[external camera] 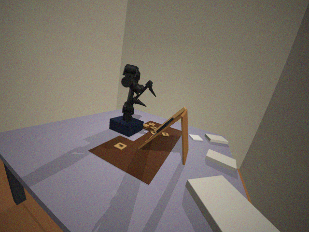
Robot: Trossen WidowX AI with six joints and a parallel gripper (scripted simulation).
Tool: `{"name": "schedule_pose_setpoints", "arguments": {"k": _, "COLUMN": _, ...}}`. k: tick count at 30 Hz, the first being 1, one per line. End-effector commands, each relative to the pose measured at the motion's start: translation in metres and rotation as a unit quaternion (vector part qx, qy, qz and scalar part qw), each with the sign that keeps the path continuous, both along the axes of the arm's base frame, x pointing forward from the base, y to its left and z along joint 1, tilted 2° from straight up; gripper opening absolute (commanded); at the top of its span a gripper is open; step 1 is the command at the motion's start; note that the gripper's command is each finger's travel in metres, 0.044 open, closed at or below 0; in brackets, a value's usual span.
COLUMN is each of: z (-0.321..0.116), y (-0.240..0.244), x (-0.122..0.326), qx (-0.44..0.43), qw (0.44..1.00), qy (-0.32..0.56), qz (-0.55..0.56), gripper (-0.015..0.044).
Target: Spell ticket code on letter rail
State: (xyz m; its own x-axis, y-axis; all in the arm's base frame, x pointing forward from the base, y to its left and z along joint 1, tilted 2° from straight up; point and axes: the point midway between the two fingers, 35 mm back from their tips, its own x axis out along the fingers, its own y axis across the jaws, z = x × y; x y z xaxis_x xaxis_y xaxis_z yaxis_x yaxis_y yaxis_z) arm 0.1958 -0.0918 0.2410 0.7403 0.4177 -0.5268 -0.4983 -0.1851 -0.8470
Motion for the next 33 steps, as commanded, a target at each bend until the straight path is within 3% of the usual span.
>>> {"name": "schedule_pose_setpoints", "arguments": {"k": 1, "z": 0.003, "y": -0.001, "x": 0.001, "qx": -0.004, "qw": 1.0, "qy": -0.005, "qz": 0.002, "gripper": 0.044}}
{"name": "schedule_pose_setpoints", "arguments": {"k": 5, "z": 0.003, "y": 0.0, "x": 0.001, "qx": -0.005, "qw": 1.0, "qy": -0.001, "qz": 0.003, "gripper": 0.044}}
{"name": "schedule_pose_setpoints", "arguments": {"k": 14, "z": 0.039, "y": 0.022, "x": 0.027, "qx": -0.084, "qw": 0.987, "qy": 0.121, "qz": -0.063, "gripper": 0.044}}
{"name": "schedule_pose_setpoints", "arguments": {"k": 31, "z": 0.051, "y": 0.025, "x": 0.031, "qx": -0.094, "qw": 0.984, "qy": 0.122, "qz": -0.089, "gripper": 0.044}}
{"name": "schedule_pose_setpoints", "arguments": {"k": 33, "z": 0.049, "y": 0.027, "x": 0.034, "qx": -0.094, "qw": 0.984, "qy": 0.124, "qz": -0.085, "gripper": 0.0387}}
